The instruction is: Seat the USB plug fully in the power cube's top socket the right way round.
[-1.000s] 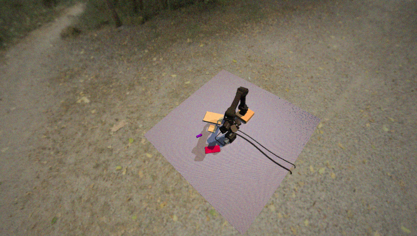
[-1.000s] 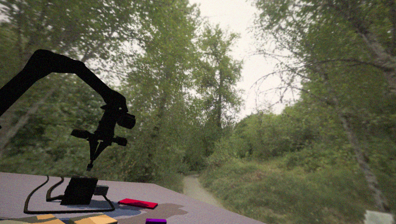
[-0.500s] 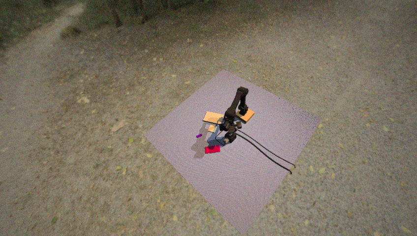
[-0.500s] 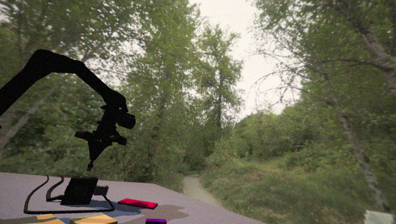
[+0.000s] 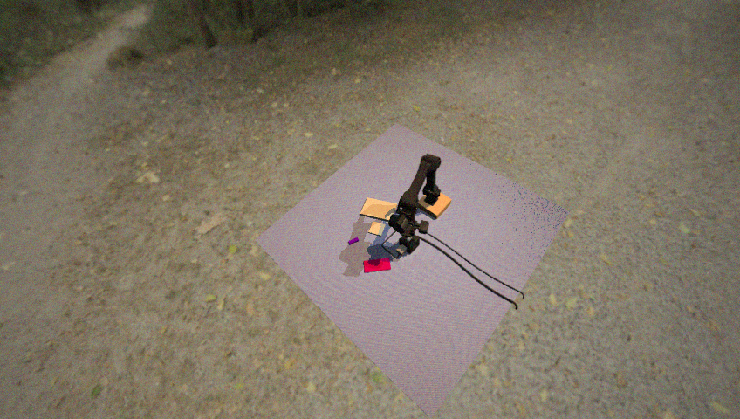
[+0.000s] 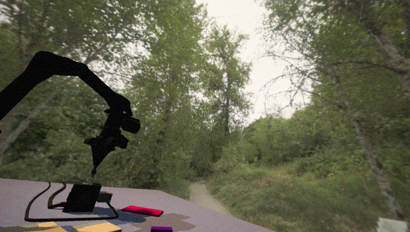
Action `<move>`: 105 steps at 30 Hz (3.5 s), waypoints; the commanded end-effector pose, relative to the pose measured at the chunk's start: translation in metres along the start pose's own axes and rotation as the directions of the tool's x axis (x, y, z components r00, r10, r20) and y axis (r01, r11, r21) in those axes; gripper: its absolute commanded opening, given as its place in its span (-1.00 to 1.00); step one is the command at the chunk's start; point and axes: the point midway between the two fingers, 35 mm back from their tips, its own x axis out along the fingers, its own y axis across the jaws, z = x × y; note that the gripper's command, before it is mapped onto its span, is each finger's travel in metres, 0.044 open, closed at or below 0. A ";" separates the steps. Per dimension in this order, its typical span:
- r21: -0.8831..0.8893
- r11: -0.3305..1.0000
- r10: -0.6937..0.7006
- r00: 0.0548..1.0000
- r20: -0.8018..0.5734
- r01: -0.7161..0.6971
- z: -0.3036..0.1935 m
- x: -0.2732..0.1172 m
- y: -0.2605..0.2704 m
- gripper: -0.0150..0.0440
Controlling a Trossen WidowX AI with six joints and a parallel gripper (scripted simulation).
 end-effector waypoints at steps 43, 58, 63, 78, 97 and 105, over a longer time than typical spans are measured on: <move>0.940 0.341 0.000 1.000 -0.001 0.001 0.000 0.000 0.000 -0.49; 0.999 -0.044 0.000 1.000 -0.001 0.001 0.000 0.000 0.000 -0.49; 0.985 -0.174 0.000 1.000 -0.001 0.001 0.000 0.000 0.000 -0.49; 0.899 -0.437 0.000 1.000 -0.001 0.001 0.000 0.000 0.000 -0.49; 0.902 -0.432 0.000 1.000 0.000 0.000 0.000 0.001 0.000 -0.49; 0.902 -0.432 0.000 1.000 0.000 0.000 0.000 0.002 0.001 -0.49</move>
